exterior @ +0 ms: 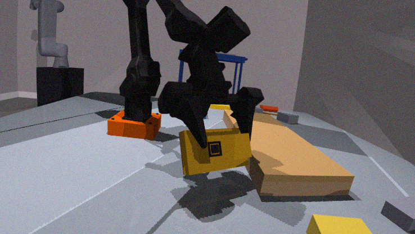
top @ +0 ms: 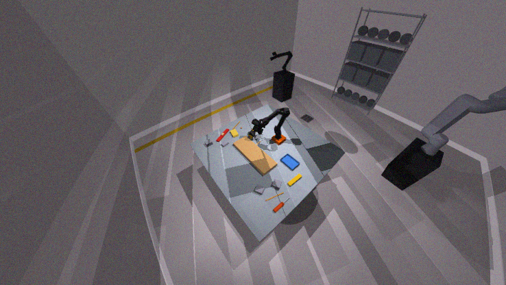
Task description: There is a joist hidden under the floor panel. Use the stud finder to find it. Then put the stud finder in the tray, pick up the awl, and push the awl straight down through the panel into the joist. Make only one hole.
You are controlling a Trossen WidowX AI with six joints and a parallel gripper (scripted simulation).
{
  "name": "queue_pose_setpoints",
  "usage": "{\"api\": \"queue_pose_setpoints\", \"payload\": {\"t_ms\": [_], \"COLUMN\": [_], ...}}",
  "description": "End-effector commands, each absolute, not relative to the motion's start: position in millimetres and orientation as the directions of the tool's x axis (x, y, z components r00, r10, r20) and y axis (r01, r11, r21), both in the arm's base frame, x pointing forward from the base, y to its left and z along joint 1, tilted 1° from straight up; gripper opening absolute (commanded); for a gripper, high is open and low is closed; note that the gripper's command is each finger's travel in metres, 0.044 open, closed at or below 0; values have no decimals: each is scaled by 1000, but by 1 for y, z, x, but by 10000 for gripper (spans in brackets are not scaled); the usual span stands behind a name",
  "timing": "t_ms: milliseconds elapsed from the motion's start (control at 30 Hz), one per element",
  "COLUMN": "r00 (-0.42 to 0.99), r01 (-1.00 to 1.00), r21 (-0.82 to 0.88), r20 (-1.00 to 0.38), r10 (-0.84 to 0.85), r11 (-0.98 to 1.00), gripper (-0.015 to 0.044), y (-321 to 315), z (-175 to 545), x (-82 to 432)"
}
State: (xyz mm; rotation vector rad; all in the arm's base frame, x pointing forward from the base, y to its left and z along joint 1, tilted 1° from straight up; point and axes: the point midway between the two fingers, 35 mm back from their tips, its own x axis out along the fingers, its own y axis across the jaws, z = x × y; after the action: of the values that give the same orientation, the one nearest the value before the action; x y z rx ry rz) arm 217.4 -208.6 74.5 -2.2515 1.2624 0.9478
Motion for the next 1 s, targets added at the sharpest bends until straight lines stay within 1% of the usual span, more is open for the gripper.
{"api": "queue_pose_setpoints", "payload": {"t_ms": [0,967], "r00": [375,424], "r01": [-857,-857], "r21": [-10,-9], "r20": [-698,-583], "r10": [-610,-693], "r11": [-515,-516], "gripper": [0,0], "y": [-210,-208], "z": [78,73], "x": [218,217]}}
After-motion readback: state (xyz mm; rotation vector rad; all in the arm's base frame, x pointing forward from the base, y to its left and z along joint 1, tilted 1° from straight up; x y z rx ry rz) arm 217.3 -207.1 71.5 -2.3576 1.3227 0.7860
